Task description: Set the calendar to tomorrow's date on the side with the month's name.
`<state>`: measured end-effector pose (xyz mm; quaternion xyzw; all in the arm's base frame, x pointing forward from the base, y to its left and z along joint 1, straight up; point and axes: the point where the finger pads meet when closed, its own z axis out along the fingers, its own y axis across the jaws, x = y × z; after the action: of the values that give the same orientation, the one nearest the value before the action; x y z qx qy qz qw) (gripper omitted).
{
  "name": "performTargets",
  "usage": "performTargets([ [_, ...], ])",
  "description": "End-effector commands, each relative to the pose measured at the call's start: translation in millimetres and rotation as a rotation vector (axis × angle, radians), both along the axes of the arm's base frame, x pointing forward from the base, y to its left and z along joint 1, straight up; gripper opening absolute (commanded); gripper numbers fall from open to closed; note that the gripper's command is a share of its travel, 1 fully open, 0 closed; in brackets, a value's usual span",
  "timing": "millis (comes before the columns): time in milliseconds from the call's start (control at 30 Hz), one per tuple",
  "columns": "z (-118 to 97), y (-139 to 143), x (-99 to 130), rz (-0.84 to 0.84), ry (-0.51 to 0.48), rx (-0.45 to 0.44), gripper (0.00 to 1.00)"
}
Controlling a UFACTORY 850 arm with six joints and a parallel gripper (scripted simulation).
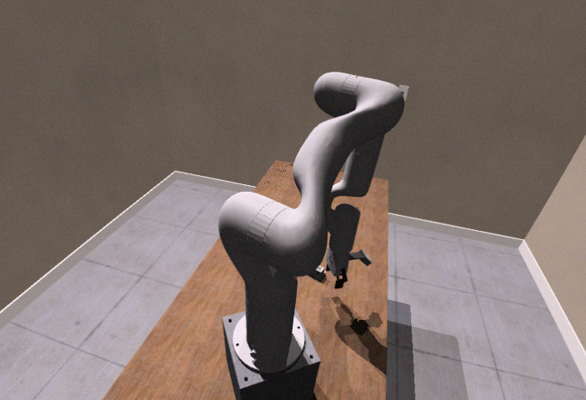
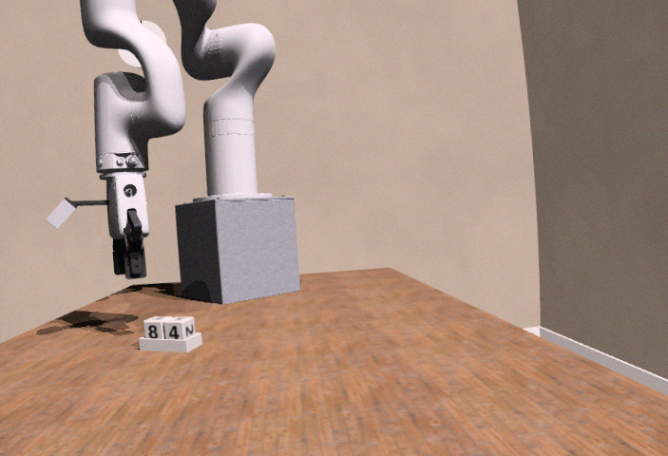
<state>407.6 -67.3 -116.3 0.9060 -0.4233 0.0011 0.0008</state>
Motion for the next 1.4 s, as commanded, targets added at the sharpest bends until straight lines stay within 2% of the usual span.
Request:
performTargets([
  [0,0.4,-0.1,0.7,0.000,-0.001,0.000,1.00],
  [1167,0.7,-0.1,0.7,0.000,-0.001,0.000,1.00],
  [1367,13.1,-0.1,0.7,0.000,-0.001,0.000,1.00],
])
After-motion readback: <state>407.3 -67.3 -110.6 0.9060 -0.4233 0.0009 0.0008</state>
